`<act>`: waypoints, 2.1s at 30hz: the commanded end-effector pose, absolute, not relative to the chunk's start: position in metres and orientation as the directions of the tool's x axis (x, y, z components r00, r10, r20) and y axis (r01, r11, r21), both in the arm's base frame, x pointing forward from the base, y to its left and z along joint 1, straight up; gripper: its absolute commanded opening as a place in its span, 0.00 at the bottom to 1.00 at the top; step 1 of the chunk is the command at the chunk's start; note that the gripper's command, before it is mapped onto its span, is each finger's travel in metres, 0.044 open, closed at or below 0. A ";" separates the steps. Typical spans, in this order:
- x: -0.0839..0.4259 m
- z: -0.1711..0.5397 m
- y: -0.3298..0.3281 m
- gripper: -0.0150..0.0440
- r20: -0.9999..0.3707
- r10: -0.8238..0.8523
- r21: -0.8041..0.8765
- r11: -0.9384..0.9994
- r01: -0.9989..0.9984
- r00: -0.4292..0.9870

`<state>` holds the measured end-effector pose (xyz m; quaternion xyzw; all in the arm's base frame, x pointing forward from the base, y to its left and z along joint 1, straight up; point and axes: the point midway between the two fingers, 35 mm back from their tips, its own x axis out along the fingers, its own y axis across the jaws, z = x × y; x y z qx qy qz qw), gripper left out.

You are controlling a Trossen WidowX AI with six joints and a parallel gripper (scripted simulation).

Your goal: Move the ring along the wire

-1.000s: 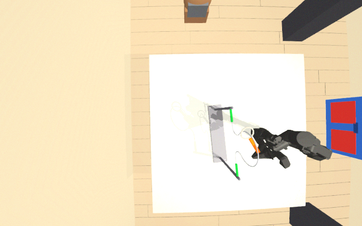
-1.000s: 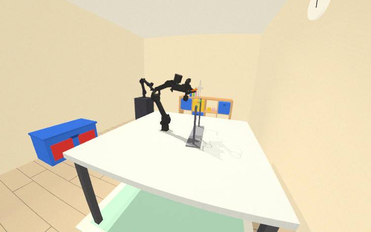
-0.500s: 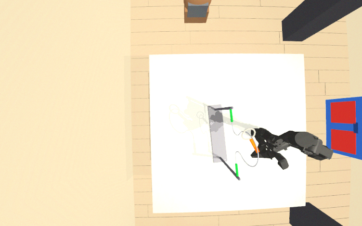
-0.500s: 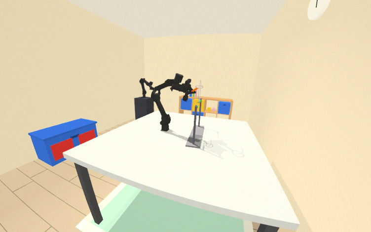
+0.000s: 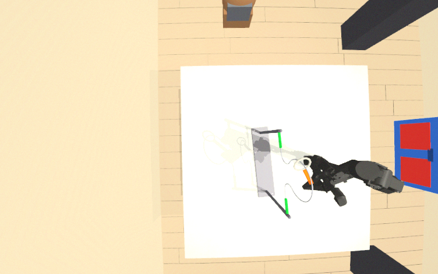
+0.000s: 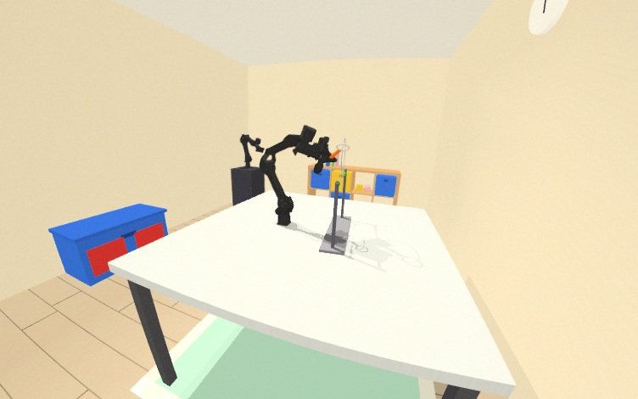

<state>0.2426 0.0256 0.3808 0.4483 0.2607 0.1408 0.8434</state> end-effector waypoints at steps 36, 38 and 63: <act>0.243 0.372 0.014 0.00 -0.446 0.293 0.536 0.844 -0.010 0.846; 0.243 0.371 0.013 0.00 -0.453 0.279 0.513 0.859 -0.009 0.847; 0.245 0.366 0.000 0.00 -0.494 0.098 0.199 0.980 0.002 0.864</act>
